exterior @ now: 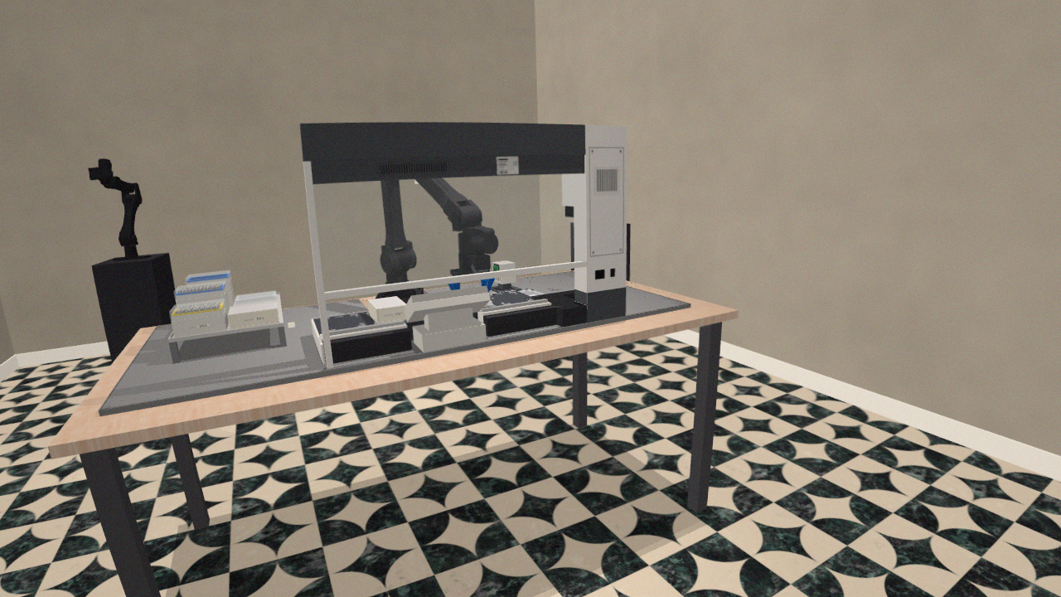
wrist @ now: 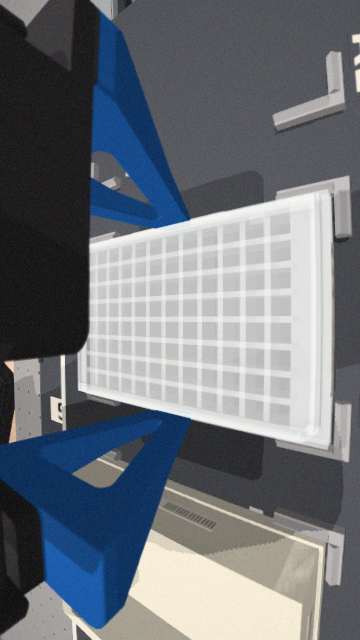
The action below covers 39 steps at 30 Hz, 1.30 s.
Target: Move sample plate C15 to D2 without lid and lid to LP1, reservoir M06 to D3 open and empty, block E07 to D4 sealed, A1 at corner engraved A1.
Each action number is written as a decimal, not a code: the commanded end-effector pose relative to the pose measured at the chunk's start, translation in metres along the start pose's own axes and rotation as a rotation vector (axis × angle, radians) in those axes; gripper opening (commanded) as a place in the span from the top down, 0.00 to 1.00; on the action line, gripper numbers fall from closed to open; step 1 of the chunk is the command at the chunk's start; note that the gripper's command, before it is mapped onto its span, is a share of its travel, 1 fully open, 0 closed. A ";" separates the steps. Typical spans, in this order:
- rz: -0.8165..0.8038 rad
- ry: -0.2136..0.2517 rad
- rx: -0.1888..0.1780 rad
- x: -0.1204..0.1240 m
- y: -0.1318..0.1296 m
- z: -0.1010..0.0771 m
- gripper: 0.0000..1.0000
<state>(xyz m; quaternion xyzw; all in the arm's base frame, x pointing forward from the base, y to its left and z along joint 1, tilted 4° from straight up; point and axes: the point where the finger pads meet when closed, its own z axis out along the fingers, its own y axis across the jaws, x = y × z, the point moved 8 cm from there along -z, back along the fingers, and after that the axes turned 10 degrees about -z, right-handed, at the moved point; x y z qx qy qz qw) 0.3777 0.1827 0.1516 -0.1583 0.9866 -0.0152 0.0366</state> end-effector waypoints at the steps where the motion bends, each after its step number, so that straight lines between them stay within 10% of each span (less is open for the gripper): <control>1: 0.008 -0.019 -0.005 -0.011 -0.005 -0.003 1.00; 29: 0.008 -0.021 -0.005 -0.011 -0.005 -0.003 1.00; 30: 0.008 -0.021 -0.005 -0.011 -0.005 -0.003 0.00; 39: 0.009 -0.021 -0.005 -0.011 -0.005 -0.003 0.00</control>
